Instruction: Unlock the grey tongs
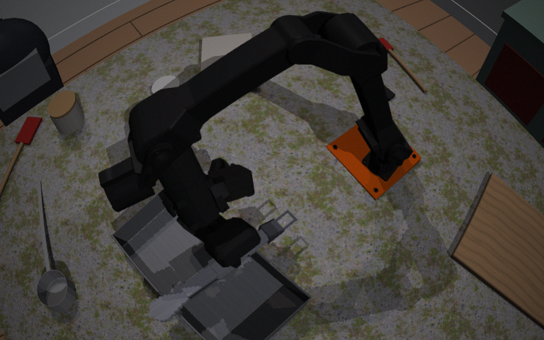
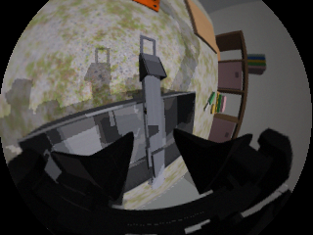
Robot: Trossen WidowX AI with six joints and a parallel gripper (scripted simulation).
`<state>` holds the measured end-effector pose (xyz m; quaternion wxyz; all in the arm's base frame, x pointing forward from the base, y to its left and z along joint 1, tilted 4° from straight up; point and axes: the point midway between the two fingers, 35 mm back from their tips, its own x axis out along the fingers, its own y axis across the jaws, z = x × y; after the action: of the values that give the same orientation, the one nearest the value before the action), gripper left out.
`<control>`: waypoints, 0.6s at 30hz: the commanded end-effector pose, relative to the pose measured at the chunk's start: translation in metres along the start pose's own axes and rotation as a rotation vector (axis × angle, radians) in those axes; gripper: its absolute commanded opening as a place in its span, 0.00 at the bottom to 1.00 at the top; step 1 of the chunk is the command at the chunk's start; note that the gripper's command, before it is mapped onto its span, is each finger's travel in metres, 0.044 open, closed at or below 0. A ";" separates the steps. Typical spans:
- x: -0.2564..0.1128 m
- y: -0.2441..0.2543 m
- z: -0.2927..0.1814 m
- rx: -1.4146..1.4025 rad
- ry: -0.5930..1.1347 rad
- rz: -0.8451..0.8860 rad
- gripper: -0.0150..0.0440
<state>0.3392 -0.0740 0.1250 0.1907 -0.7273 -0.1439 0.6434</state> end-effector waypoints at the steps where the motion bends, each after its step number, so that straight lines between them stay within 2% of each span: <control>1: 0.007 -0.001 0.000 0.004 0.000 -0.006 0.69; 18: 0.035 -0.002 0.001 0.004 0.000 -0.008 0.69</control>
<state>0.3424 -0.0600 0.0992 0.1912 -0.7273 -0.1444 0.6432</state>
